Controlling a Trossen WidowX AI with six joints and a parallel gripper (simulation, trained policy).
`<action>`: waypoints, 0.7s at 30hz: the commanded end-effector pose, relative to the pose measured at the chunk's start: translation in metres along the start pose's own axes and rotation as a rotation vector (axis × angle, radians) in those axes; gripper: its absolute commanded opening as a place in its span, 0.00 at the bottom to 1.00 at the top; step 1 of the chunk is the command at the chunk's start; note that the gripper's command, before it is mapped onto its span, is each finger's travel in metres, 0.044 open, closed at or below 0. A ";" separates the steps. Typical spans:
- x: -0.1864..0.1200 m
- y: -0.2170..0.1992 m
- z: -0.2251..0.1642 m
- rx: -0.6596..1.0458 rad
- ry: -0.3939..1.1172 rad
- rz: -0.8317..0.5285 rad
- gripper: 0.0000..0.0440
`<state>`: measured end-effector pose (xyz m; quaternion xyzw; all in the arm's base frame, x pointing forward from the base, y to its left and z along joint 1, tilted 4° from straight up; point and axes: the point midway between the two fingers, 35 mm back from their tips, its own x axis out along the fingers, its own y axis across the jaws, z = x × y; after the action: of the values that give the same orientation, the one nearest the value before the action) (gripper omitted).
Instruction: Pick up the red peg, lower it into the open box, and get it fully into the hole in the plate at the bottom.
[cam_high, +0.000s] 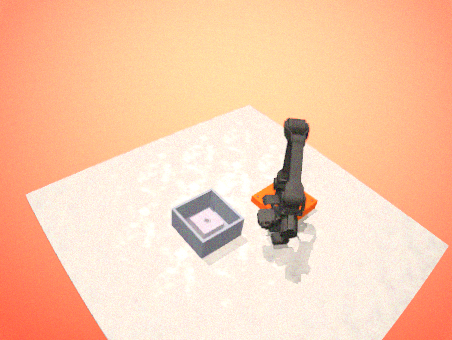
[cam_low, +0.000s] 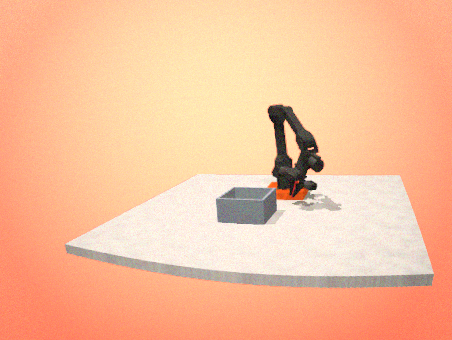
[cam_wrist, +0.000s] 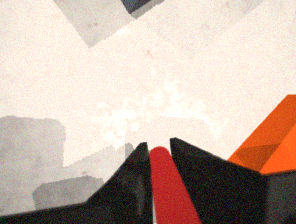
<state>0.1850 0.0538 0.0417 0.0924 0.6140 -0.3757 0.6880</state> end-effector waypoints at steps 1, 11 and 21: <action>-0.017 -0.010 0.014 0.002 -0.040 -0.003 0.00; -0.061 -0.030 0.053 0.085 -0.119 0.024 0.00; -0.070 -0.046 0.093 0.238 -0.153 0.034 0.00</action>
<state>0.2231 0.0070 0.1352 0.1407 0.5249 -0.4263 0.7231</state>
